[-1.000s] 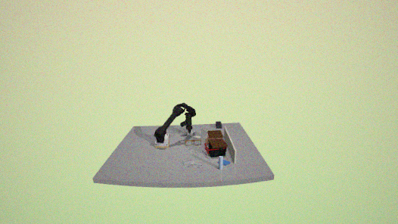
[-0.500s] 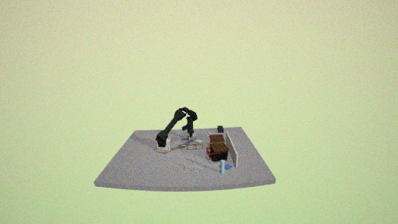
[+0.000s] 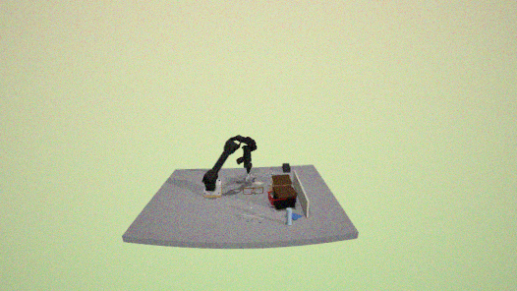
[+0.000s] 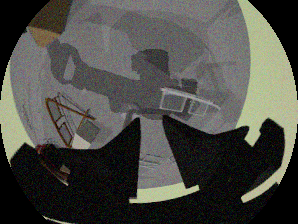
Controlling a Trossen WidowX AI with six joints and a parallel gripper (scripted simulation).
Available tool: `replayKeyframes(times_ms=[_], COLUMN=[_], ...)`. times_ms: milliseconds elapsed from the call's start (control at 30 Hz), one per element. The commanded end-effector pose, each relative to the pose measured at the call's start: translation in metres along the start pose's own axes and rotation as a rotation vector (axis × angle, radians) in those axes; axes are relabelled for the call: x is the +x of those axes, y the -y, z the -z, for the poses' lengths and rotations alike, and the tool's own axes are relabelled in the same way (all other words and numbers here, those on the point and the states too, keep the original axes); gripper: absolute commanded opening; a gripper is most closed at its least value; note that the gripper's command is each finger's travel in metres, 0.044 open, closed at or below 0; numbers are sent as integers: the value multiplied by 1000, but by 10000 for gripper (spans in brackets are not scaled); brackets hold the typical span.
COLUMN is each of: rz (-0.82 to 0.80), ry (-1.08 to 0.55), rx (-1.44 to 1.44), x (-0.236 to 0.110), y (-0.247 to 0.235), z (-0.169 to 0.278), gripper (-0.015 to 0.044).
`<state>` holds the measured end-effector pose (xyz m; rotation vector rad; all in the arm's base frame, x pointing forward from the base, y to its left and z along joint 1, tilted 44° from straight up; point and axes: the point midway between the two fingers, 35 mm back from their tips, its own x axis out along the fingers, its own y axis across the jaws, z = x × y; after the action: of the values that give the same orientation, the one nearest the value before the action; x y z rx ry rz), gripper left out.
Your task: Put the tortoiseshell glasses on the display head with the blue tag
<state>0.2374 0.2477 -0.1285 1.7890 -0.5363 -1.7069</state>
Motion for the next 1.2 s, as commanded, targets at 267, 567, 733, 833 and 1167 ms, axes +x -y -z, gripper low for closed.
replayKeyframes(times_ms=[267, 567, 733, 833, 1167], rz=[-1, 112, 86, 60, -23], ry=[1, -80, -68, -54, 11], rx=[-1, 81, 66, 52, -2], x=[1, -29, -29, -26, 0], y=[0, 14, -36, -84, -228], z=[0, 9, 20, 23, -11], gripper=[200, 200, 200, 200, 200])
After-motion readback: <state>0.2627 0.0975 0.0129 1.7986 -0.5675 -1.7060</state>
